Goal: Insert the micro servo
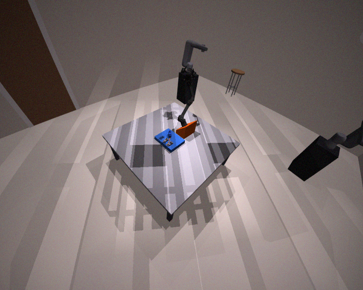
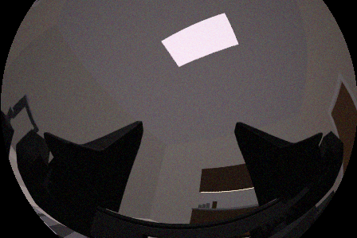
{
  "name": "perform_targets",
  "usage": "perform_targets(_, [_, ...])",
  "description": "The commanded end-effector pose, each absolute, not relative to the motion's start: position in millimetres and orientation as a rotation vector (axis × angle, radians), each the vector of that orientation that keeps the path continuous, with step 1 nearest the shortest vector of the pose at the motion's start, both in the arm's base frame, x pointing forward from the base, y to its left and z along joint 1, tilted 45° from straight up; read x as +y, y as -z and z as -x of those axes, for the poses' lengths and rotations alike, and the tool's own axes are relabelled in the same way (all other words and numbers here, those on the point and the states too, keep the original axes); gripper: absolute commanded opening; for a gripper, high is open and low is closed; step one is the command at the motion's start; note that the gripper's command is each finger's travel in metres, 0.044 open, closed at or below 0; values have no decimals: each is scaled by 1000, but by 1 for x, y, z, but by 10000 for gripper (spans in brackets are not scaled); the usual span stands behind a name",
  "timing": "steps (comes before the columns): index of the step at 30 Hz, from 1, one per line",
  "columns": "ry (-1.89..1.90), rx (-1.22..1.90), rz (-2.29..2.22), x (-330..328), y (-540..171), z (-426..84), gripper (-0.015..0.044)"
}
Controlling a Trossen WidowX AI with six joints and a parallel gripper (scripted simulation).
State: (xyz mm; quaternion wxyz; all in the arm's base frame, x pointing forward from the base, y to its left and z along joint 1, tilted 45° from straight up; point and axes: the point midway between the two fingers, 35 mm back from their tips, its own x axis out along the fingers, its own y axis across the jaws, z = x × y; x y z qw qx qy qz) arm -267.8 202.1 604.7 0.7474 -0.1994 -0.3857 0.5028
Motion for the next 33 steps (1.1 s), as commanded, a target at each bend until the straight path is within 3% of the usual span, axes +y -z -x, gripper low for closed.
perform_targets(1, [-1100, -843, 434, 202, -605, 267, 426])
perform_targets(33, [-993, -810, 173, 157, -657, 175, 440])
